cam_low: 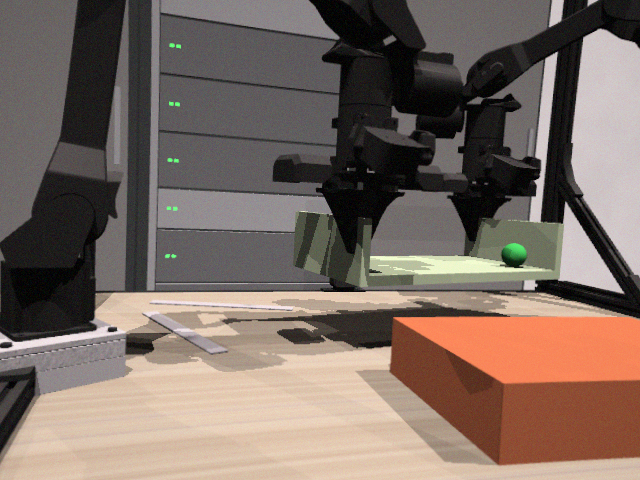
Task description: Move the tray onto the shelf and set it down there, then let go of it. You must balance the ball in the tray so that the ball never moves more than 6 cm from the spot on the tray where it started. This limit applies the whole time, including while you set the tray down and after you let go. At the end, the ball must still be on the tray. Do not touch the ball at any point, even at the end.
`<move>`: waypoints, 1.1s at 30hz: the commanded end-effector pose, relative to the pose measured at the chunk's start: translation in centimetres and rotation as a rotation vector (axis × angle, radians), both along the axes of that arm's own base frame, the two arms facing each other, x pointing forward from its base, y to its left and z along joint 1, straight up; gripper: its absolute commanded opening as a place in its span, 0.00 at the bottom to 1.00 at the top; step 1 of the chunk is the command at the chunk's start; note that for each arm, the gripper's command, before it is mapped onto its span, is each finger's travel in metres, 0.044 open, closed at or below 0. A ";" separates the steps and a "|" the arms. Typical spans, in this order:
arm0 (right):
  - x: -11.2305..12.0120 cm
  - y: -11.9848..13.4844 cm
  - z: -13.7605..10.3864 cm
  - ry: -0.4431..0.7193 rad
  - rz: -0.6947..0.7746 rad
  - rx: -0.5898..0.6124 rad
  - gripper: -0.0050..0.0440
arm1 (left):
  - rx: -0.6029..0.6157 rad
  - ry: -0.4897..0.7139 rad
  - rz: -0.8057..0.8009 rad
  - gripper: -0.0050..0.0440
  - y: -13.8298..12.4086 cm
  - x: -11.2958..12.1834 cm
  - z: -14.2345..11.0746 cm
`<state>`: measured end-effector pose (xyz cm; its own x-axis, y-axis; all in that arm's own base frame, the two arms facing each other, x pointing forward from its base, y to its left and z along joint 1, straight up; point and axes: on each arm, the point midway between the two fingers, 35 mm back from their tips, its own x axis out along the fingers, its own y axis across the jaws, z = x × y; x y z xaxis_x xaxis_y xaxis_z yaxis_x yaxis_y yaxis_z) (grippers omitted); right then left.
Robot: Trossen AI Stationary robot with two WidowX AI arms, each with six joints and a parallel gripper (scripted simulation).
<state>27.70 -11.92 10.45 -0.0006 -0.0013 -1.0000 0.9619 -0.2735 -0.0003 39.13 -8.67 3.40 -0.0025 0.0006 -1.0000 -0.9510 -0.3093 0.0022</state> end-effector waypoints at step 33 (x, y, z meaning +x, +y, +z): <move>-0.5 -1.2 0.1 -0.008 0.000 0.009 0.14 | -0.011 -0.001 -0.001 0.14 1.4 -0.3 0.2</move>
